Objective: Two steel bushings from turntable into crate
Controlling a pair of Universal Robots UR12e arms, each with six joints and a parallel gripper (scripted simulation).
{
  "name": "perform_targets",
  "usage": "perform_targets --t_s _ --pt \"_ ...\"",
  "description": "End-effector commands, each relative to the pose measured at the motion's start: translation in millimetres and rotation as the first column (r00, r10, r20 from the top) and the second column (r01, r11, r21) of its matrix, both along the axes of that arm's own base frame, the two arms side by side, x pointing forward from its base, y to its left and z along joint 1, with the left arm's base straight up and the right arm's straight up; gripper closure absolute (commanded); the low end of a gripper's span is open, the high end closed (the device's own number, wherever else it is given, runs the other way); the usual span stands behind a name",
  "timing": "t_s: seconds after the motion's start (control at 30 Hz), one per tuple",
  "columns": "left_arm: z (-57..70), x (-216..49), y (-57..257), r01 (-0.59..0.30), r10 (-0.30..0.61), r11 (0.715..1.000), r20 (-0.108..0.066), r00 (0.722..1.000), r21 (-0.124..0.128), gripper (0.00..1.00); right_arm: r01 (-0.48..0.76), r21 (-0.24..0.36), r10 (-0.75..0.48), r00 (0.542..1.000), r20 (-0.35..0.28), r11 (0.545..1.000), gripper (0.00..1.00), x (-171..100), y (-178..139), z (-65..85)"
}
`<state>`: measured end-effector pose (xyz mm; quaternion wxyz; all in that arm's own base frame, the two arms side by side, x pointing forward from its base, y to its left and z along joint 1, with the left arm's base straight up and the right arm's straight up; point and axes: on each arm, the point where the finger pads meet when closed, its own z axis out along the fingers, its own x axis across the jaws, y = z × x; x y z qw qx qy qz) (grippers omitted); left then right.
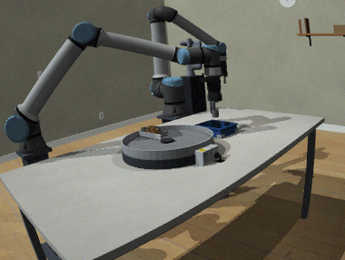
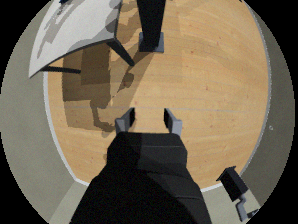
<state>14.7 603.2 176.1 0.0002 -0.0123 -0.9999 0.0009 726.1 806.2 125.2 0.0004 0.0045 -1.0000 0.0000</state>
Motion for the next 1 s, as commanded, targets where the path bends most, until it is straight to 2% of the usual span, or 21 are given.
perform_targets --t_s 0.0,0.1,0.23,0.97 --pt "0.9 0.2 0.7 0.0 0.0 1.0 0.0 1.0 0.002 0.0 0.0 0.002 0.0 1.0 0.002 1.0 1.0 0.6 0.8 -23.9" --pt "0.9 0.2 0.7 0.0 0.0 1.0 0.0 1.0 0.002 0.0 0.0 0.002 0.0 1.0 0.002 1.0 1.0 0.6 0.8 -32.2" --pt "0.9 0.2 0.7 0.0 0.0 1.0 0.0 1.0 0.002 0.0 0.0 0.002 0.0 1.0 0.002 1.0 1.0 0.6 0.8 -33.7" --pt "0.9 0.2 0.7 0.0 0.0 1.0 0.0 1.0 0.002 0.0 0.0 0.002 0.0 1.0 0.002 1.0 1.0 0.6 0.8 -33.8"
